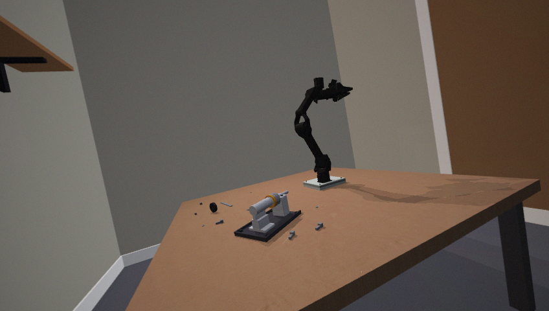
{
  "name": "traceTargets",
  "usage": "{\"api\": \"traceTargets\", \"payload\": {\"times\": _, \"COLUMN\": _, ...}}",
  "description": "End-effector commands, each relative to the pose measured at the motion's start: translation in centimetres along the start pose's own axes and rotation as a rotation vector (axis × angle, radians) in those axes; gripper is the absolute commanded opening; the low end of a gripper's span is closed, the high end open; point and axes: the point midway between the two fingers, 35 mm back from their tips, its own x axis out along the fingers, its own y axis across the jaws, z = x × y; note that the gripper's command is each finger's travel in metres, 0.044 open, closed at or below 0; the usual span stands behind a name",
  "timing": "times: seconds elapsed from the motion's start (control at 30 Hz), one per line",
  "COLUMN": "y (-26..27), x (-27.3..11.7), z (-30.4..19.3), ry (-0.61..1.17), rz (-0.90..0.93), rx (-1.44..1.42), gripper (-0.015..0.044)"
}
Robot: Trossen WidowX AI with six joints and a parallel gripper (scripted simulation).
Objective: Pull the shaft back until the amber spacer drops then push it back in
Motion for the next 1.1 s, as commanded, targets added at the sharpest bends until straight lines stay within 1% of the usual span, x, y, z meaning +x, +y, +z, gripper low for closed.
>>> {"api": "traceTargets", "payload": {"times": 0.0, "y": 0.2, "x": 0.0, "z": 0.0, "ry": 0.0, "rz": 0.008, "rx": -0.004, "gripper": 0.0426}}
{"api": "traceTargets", "payload": {"times": 0.03, "y": 0.8, "x": -0.1, "z": -0.1, "ry": 0.0, "rz": 0.033, "rx": -0.015, "gripper": 0.044}}
{"api": "traceTargets", "payload": {"times": 0.23, "y": 8.5, "x": -2.0, "z": -1.8, "ry": -0.011, "rz": 0.332, "rx": -0.11, "gripper": 0.044}}
{"api": "traceTargets", "payload": {"times": 0.33, "y": 12.5, "x": -4.0, "z": -3.0, "ry": -0.015, "rz": 0.487, "rx": -0.136, "gripper": 0.044}}
{"api": "traceTargets", "payload": {"times": 0.47, "y": 17.2, "x": -7.6, "z": -4.9, "ry": -0.022, "rz": 0.695, "rx": -0.175, "gripper": 0.044}}
{"api": "traceTargets", "payload": {"times": 0.63, "y": 21.8, "x": -13.6, "z": -7.5, "ry": -0.035, "rz": 0.953, "rx": -0.225, "gripper": 0.044}}
{"api": "traceTargets", "payload": {"times": 0.7, "y": 22.9, "x": -16.2, "z": -9.0, "ry": -0.007, "rz": 1.05, "rx": -0.24, "gripper": 0.044}}
{"api": "traceTargets", "payload": {"times": 0.8, "y": 24.4, "x": -20.5, "z": -10.9, "ry": -0.012, "rz": 1.203, "rx": -0.272, "gripper": 0.044}}
{"api": "traceTargets", "payload": {"times": 0.93, "y": 25.3, "x": -26.5, "z": -13.5, "ry": -0.024, "rz": 1.405, "rx": -0.317, "gripper": 0.044}}
{"api": "traceTargets", "payload": {"times": 1.07, "y": 24.7, "x": -32.6, "z": -16.3, "ry": -0.037, "rz": 1.61, "rx": -0.363, "gripper": 0.044}}
